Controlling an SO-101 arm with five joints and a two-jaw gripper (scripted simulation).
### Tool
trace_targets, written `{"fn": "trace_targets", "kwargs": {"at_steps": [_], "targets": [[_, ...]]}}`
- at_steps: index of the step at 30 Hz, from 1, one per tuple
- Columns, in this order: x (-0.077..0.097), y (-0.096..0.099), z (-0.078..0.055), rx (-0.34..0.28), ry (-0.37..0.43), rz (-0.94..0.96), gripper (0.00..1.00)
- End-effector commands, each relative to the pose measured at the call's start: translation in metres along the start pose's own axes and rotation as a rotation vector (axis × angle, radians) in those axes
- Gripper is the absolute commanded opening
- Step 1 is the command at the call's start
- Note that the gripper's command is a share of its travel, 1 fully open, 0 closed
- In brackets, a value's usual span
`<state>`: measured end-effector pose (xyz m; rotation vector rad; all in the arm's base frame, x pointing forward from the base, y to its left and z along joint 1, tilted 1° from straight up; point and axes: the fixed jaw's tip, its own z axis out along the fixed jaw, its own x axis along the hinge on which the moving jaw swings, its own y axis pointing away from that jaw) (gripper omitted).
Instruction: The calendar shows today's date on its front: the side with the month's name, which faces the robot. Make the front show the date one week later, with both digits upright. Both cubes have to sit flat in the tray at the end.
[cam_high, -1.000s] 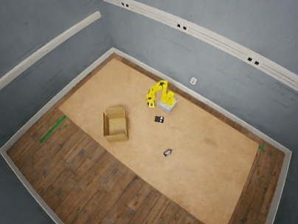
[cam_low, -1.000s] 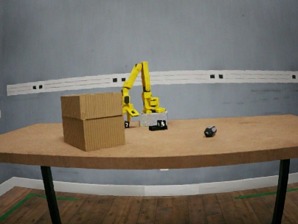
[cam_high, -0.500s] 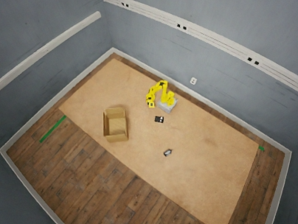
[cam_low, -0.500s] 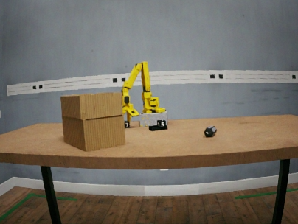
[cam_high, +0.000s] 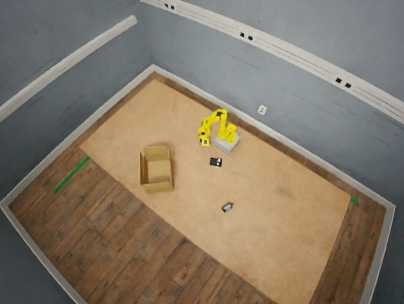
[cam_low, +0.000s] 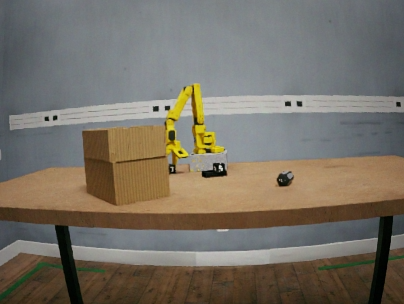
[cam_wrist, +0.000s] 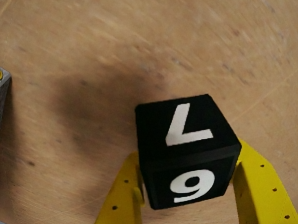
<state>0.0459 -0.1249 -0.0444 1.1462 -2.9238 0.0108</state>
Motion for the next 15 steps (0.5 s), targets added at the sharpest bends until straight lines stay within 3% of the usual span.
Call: {"fn": "trace_targets", "kwargs": {"at_steps": [1, 15], "targets": [[-0.0025, 0.0015, 0.001, -0.017, -0.008, -0.006, 0.0], [-0.002, 0.0007, -0.0048, -0.017, -0.008, -0.006, 0.0]]}}
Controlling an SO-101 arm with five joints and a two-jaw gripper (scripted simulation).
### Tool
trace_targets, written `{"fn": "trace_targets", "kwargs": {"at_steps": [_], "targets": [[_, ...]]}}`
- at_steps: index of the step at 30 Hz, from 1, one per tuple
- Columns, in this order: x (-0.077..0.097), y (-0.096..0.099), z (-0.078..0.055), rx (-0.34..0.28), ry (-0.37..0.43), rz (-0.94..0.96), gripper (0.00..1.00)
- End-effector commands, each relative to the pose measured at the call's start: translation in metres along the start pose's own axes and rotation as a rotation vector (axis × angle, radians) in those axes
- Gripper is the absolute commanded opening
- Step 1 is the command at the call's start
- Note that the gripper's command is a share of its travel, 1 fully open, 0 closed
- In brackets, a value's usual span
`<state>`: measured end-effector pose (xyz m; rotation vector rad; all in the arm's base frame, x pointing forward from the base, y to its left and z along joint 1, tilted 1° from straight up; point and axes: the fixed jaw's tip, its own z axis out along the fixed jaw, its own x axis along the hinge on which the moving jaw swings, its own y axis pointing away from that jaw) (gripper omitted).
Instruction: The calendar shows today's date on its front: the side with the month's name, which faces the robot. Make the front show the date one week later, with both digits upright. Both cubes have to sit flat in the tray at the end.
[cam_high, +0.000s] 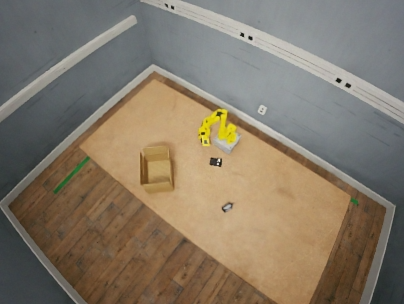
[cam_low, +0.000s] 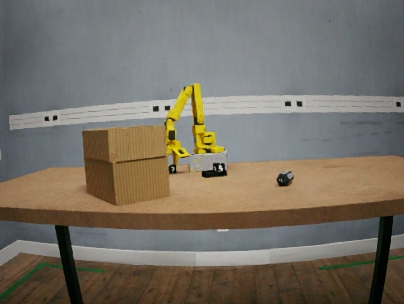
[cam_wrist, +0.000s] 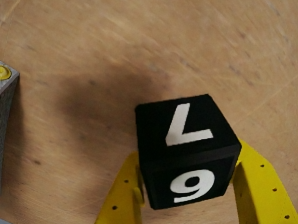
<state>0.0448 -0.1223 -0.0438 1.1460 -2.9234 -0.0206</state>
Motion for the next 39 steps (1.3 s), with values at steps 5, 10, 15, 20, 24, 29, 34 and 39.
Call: {"fn": "trace_targets", "kwargs": {"at_steps": [5, 10, 15, 20, 24, 29, 34, 39], "targets": [[0.0, -0.002, -0.017, 0.002, -0.001, -0.006, 0.0], [0.0, -0.002, -0.026, 0.002, -0.001, -0.006, 0.0], [0.0, 0.001, -0.04, 0.002, -0.001, -0.006, 0.0], [-0.001, 0.002, -0.047, 0.002, -0.001, -0.006, 0.0], [-0.001, 0.003, -0.048, 0.002, -0.001, -0.006, 0.0], [-0.001, 0.003, -0.048, 0.002, -0.001, -0.007, 0.0], [-0.003, 0.001, -0.048, 0.002, -0.001, -0.029, 0.0], [-0.011, -0.001, -0.048, 0.001, 0.0, -0.092, 0.0]]}}
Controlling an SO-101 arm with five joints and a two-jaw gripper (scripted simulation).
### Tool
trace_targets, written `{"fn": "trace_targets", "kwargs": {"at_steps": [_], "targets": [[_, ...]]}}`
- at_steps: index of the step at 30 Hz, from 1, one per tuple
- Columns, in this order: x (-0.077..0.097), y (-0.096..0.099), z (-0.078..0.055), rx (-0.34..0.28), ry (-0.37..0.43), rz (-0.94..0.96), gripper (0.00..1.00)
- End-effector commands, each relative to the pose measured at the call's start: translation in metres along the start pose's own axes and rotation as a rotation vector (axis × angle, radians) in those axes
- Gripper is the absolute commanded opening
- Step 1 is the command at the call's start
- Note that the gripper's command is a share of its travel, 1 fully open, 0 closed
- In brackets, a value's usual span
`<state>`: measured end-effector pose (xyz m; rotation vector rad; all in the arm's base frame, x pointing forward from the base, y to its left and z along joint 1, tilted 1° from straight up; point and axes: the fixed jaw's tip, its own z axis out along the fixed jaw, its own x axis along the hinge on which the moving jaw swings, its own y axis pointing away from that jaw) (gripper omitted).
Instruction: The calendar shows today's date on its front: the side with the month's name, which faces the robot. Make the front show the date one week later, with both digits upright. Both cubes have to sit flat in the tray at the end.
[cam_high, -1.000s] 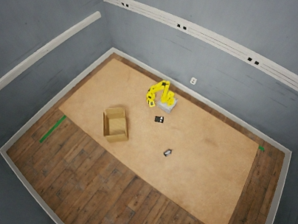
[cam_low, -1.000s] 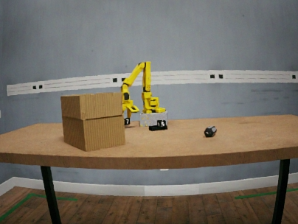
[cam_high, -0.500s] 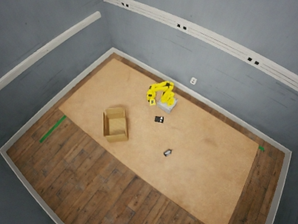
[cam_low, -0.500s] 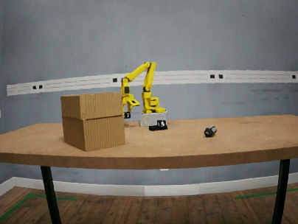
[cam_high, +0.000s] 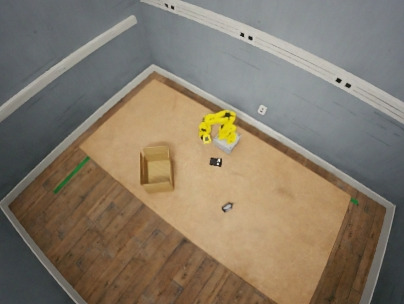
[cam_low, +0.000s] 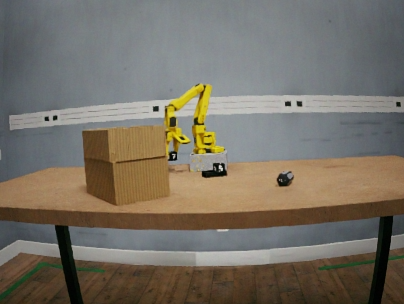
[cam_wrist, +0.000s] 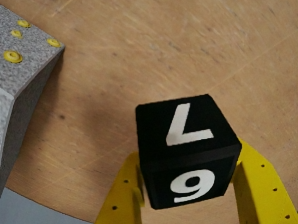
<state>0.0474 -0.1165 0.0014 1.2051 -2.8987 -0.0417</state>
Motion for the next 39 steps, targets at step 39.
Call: {"fn": "trace_targets", "kwargs": {"at_steps": [39], "targets": [[-0.132, 0.013, -0.001, 0.003, 0.024, -1.065, 0.0]]}}
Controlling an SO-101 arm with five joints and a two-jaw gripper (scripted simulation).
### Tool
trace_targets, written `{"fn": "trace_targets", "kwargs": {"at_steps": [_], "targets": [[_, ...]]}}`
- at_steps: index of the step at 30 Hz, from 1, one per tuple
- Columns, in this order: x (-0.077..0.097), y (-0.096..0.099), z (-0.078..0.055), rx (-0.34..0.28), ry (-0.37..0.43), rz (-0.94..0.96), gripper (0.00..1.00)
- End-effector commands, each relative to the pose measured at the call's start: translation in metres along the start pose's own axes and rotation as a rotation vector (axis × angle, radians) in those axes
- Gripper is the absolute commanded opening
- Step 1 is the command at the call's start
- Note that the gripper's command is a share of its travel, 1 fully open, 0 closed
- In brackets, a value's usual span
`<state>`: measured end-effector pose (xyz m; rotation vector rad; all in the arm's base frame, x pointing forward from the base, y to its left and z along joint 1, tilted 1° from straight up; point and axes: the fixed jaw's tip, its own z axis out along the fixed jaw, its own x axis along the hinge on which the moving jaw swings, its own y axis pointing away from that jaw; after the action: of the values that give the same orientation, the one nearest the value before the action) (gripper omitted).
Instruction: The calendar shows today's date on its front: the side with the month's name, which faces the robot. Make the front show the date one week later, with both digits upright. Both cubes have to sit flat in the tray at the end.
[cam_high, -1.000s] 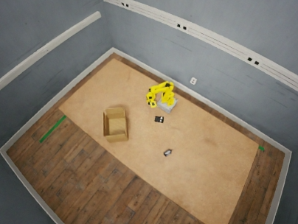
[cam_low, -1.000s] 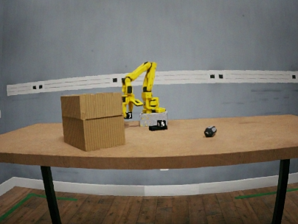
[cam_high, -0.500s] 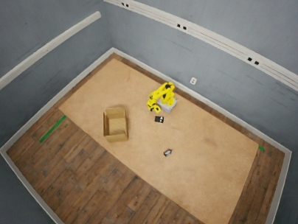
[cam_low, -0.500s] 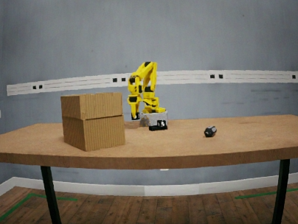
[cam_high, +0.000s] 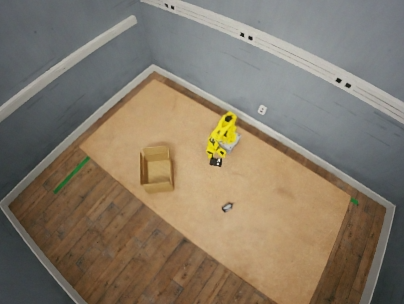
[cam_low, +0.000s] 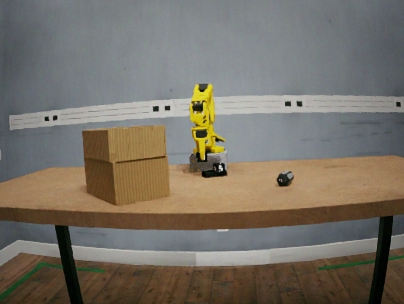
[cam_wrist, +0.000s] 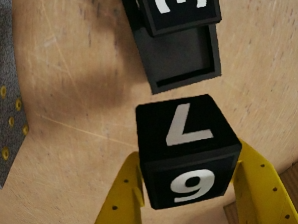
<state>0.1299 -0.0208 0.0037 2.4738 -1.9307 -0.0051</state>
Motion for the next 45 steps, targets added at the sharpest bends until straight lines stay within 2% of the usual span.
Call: {"fn": "trace_targets", "kwargs": {"at_steps": [1, 7, 16, 17, 45], "targets": [[-0.009, -0.004, 0.0, -0.009, -0.004, -0.056, 0.0], [-0.018, -0.007, 0.0, -0.01, -0.004, -0.126, 0.0], [-0.02, -0.008, 0.0, -0.01, -0.004, -0.142, 0.0], [-0.022, -0.011, -0.003, -0.003, -0.001, -0.154, 0.0], [-0.021, -0.012, -0.003, -0.003, -0.001, -0.157, 0.0]]}}
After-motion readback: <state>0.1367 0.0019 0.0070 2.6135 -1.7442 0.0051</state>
